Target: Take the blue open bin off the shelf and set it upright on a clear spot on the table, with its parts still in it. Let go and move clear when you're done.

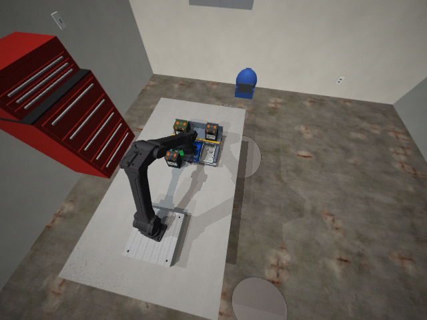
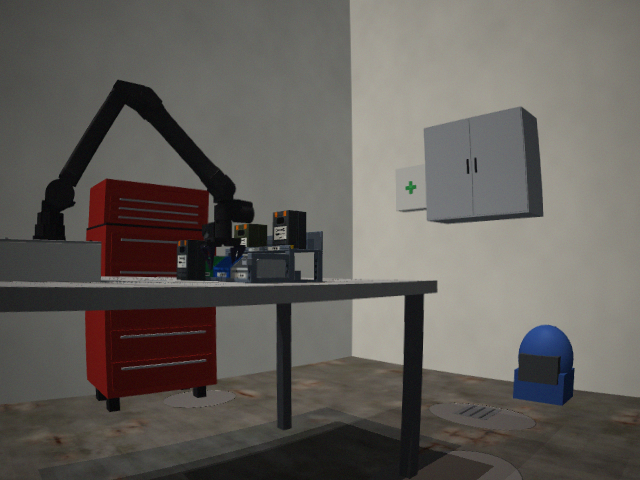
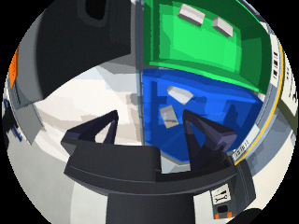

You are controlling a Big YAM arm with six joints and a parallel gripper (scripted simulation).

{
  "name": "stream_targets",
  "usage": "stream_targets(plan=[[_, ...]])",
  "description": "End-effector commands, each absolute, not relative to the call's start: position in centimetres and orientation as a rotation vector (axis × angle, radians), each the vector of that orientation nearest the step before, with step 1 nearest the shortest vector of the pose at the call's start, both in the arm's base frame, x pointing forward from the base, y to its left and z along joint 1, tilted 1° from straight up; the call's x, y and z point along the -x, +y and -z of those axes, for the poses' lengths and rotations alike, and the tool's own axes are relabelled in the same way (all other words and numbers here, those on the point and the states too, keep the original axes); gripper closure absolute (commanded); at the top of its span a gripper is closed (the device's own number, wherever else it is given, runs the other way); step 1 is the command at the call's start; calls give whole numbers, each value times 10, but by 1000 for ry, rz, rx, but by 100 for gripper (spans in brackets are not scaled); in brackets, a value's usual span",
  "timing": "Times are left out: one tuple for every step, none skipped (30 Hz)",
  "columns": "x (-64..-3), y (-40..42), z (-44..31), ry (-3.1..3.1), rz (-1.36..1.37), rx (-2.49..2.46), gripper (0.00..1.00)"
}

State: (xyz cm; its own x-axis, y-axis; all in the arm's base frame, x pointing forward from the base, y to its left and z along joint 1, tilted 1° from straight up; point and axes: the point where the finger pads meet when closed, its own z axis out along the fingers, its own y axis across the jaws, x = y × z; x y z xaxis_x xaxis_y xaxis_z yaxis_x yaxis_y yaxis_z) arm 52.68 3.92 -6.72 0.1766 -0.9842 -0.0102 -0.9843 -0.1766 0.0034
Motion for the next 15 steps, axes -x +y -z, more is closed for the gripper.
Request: stream_targets(plan=[[-520,35,85,2033,-36,2412,10],[-520,35,85,2033,-36,2412,10],[-520,35,85,2033,-36,2412,10],[-520,35,85,2033,-36,2412,10],[-520,35,86,2033,-36,2412,10],[-520,35,86,2033,-36,2412,10],[-520,35,86,2033,-36,2412,10],[-520,35,87,2033,-36,2412,10],[-520,35,87,2033,-36,2412,10],[-520,35,87,2033,-36,2412,10],[-520,35,87,2033,-36,2412,10],[-520,35,87,2033,-36,2412,10],[-520,35,88,2033,-37,2412,10],[-520,35,88,2034,-38,2412,10],[-520,35,88,2033,-37,2412,10]])
